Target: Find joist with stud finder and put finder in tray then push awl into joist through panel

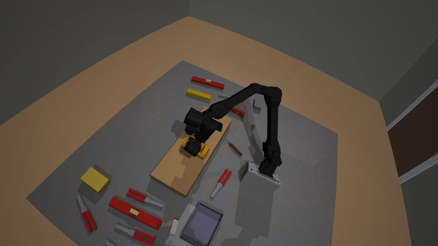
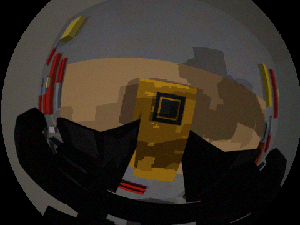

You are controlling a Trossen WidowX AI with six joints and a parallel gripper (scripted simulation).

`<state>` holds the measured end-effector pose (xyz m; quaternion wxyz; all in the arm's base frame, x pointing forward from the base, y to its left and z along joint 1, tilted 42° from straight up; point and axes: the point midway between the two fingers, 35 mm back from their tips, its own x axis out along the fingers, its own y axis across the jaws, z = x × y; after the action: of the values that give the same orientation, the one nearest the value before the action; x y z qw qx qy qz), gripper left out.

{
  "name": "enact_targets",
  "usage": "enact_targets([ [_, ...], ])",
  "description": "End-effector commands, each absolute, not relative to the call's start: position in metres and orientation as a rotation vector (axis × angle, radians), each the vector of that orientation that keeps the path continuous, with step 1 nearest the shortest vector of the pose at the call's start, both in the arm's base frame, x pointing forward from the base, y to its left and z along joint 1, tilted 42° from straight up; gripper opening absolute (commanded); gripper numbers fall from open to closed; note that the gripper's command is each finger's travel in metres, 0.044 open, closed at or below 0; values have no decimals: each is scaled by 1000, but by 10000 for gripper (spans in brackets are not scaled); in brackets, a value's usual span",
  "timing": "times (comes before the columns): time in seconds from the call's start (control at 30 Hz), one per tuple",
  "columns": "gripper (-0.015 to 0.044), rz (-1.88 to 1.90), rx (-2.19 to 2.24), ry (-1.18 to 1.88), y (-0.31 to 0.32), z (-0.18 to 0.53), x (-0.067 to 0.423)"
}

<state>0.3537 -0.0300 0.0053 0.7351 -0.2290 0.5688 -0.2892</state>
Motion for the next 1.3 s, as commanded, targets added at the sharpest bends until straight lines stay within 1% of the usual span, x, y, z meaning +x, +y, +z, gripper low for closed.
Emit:
enact_targets([
  [0.0, 0, -627, -495, 1254, -17, -7, 357],
  [1.27, 0, -622, -487, 1252, 92, -101, 380],
])
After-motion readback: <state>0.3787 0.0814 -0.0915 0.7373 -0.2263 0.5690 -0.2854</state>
